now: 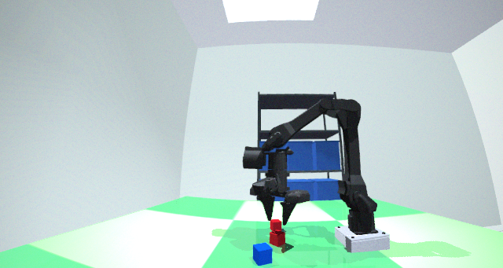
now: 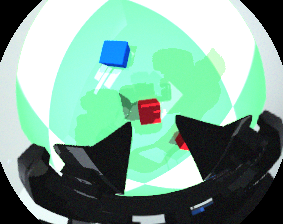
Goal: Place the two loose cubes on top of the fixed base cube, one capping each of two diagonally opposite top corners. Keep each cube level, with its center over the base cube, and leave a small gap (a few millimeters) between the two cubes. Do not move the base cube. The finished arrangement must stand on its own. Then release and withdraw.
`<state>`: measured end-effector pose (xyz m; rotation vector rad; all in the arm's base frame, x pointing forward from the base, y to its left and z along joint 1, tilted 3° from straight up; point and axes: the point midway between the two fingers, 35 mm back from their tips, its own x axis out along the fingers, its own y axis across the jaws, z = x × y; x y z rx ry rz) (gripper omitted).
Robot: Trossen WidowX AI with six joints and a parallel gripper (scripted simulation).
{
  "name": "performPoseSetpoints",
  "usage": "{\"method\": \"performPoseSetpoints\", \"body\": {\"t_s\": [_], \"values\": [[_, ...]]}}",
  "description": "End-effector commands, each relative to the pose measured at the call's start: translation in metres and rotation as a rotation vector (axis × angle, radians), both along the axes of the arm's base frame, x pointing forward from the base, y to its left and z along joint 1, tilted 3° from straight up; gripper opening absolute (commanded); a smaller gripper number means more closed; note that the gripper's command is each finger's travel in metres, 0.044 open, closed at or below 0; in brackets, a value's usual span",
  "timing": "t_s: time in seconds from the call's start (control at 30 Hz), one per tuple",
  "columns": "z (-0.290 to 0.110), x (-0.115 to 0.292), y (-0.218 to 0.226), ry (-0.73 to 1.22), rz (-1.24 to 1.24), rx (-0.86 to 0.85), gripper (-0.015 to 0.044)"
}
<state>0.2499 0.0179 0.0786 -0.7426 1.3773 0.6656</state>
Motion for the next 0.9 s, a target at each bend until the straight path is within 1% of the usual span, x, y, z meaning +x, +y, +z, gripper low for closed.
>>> {"method": "performPoseSetpoints", "body": {"t_s": [0.0, 0.83, 0.87], "values": [[-0.012, -0.001, -0.001, 0.009, -0.003, -0.006, 0.0265], [-0.046, 0.001, -0.002, 0.009, -0.003, -0.006, 0.0265], [-0.046, 0.001, -0.002, 0.009, -0.003, -0.006, 0.0239]]}}
